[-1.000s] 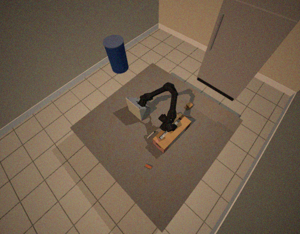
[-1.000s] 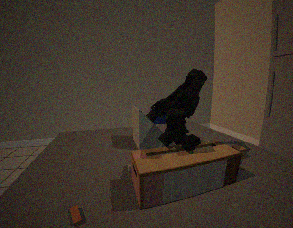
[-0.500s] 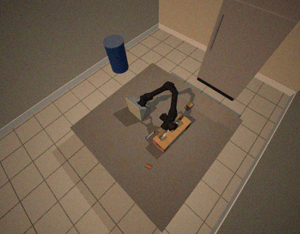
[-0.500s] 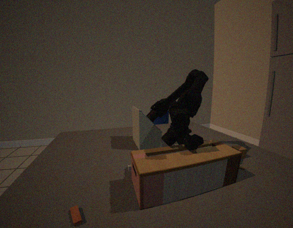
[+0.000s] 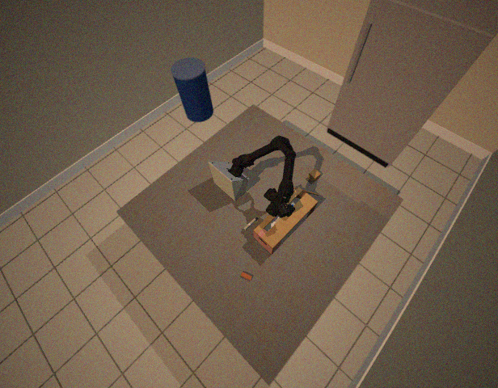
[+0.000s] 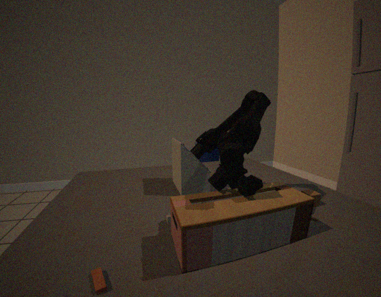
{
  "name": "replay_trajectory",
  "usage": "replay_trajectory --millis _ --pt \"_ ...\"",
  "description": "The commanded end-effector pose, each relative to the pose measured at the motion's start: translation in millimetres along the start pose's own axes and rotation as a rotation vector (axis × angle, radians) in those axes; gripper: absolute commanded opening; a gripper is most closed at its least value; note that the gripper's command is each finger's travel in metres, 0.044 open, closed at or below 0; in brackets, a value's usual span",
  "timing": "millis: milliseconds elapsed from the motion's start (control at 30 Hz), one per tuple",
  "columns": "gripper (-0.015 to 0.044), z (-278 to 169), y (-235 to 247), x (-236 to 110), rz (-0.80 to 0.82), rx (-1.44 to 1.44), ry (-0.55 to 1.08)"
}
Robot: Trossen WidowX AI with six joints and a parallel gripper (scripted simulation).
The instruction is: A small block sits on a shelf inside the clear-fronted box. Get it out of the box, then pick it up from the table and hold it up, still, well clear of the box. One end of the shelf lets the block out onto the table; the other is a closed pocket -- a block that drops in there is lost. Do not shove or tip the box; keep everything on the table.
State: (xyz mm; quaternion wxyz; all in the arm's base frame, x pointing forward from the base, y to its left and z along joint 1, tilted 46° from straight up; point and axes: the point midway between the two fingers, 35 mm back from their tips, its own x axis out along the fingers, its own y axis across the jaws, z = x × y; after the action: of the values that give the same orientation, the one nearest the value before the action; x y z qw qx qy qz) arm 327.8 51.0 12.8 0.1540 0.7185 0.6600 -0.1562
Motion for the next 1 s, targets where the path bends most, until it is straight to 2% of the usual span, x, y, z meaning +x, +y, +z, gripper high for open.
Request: replay_trajectory --millis 0,967 --pt "0.04 -4 -1 2 -0.003 0.002 0.001" --pt "0.04 -38 -1 14 -0.003 0.002 0.002"
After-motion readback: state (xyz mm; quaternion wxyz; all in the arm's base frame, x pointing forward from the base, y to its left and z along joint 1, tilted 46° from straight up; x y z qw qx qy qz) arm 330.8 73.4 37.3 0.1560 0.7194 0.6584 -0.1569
